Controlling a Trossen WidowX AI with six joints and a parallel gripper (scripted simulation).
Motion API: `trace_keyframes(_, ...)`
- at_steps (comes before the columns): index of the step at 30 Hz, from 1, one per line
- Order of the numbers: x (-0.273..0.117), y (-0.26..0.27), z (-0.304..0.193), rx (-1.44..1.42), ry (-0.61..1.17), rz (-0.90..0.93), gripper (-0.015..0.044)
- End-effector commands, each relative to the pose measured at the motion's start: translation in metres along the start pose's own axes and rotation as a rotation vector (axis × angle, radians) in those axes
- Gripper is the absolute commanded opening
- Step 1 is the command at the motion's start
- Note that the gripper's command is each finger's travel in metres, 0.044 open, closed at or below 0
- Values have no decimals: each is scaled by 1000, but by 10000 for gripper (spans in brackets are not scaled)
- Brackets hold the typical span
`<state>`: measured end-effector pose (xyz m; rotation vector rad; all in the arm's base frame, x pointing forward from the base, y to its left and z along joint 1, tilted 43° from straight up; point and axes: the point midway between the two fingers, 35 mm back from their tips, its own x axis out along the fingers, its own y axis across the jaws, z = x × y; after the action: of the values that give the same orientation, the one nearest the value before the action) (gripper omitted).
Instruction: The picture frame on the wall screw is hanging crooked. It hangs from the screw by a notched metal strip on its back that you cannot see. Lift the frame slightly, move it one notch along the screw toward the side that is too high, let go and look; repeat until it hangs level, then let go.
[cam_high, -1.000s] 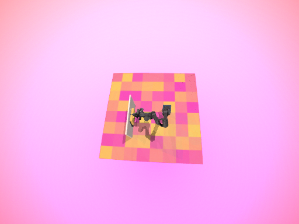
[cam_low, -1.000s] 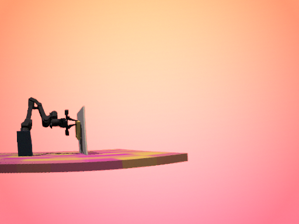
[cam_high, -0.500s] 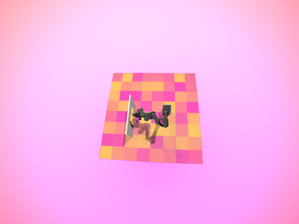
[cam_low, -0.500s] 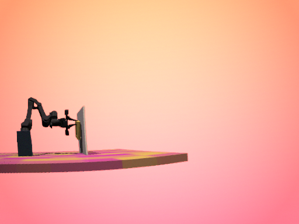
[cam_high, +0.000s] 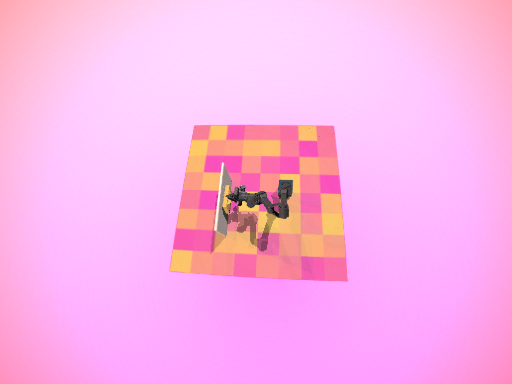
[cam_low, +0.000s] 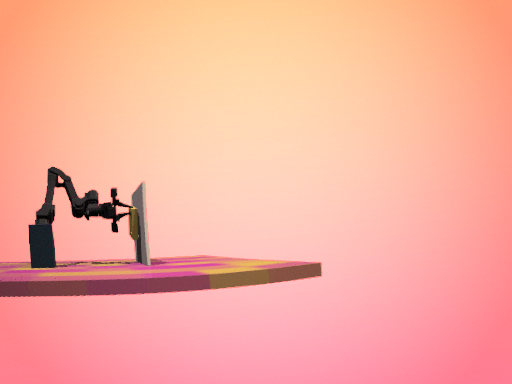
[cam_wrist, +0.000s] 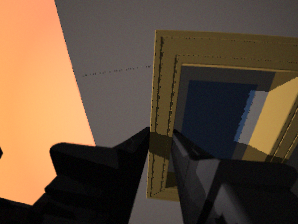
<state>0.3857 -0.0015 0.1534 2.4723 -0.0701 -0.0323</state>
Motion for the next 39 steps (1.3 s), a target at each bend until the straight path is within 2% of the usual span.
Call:
trace_keyframes(1,1,6,-3,0,4,21,0)
trace_keyframes(39,1,5,-8,0,4,21,0)
